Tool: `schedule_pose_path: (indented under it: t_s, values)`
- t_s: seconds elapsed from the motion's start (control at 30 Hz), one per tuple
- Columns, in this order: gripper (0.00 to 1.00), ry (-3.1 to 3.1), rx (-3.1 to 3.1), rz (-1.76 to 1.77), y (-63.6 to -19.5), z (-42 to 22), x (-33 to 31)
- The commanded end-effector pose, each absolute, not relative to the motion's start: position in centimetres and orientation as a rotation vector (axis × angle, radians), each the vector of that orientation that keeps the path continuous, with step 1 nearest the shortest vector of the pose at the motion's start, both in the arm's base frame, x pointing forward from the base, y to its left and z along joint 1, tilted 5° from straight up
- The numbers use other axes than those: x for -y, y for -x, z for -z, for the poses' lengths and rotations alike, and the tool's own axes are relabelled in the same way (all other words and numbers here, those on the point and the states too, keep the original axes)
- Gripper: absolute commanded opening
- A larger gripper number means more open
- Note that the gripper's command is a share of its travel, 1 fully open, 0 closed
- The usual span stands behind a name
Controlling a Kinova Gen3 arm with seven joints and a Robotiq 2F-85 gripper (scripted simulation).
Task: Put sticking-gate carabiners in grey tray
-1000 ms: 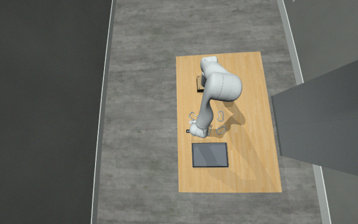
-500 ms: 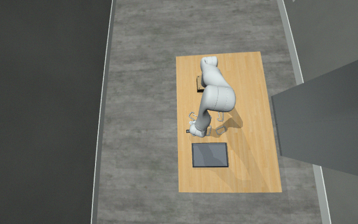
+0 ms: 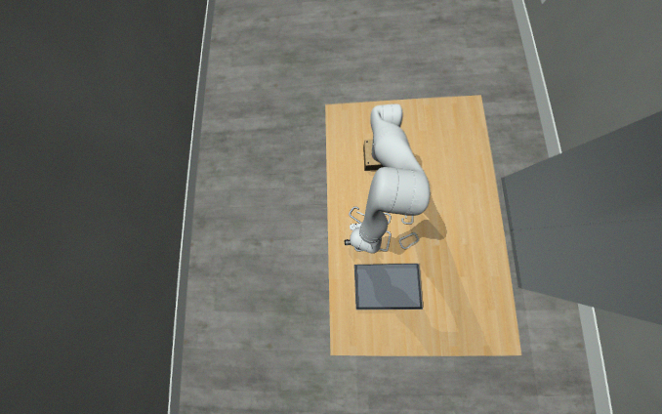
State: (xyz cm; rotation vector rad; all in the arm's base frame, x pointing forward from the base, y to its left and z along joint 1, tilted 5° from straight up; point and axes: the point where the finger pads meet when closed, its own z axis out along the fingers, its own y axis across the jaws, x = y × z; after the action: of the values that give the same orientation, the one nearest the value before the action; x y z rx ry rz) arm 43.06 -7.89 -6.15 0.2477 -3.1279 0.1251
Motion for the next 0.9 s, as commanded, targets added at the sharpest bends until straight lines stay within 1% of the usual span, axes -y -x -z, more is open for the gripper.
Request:
schedule_pose_path:
  t_s: [0.0, 0.63, 0.67, 0.87]
  values:
    - [1.00, -0.246, 3.128, -0.125, -43.05, 6.18, 7.93]
    - [1.00, -0.247, 3.129, -0.125, -43.07, 6.80, 7.93]
    - [0.75, -0.248, 3.129, -0.125, -43.08, 6.79, 7.92]
    - [0.75, -0.248, 3.129, -0.125, -43.08, 6.79, 7.92]
